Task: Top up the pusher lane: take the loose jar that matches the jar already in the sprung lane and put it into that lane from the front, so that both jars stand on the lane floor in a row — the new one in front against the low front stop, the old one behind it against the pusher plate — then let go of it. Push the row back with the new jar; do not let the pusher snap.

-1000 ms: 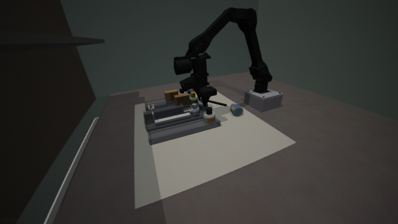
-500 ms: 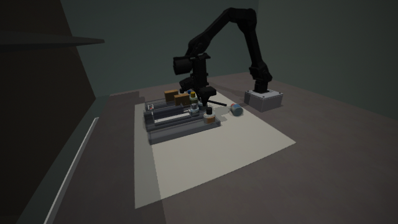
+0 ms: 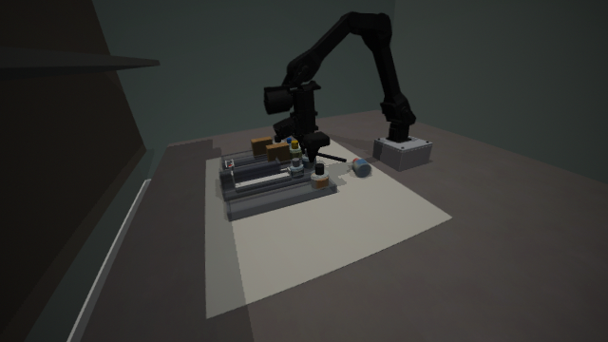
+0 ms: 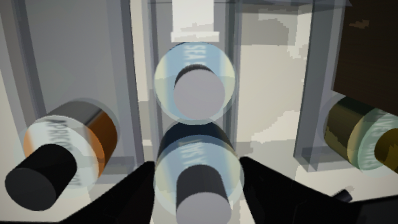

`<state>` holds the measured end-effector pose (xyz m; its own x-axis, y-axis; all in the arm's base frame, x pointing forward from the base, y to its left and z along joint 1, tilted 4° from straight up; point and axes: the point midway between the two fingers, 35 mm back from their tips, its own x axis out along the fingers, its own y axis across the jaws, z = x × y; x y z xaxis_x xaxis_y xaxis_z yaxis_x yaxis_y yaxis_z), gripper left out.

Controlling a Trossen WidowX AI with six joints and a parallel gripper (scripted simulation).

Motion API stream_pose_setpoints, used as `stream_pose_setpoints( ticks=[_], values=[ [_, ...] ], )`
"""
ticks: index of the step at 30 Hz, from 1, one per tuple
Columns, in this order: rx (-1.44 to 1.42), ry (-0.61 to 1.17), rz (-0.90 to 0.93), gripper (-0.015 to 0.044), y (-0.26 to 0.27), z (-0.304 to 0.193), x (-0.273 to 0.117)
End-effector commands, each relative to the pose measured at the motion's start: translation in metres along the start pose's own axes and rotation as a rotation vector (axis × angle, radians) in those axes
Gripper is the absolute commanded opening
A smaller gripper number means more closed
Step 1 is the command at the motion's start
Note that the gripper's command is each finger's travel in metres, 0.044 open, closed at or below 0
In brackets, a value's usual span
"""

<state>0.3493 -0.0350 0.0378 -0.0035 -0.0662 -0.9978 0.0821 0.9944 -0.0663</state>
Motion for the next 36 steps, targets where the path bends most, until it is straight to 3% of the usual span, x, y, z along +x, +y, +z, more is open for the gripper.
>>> stream_pose_setpoints(
  ticks=[1,36],
  values=[
    [-0.001,-0.032,-0.002,0.0,-0.0005,0.0092,-0.0034],
    [-0.001,-0.032,-0.002,0.0,-0.0005,0.0094,0.0063]
  ],
)
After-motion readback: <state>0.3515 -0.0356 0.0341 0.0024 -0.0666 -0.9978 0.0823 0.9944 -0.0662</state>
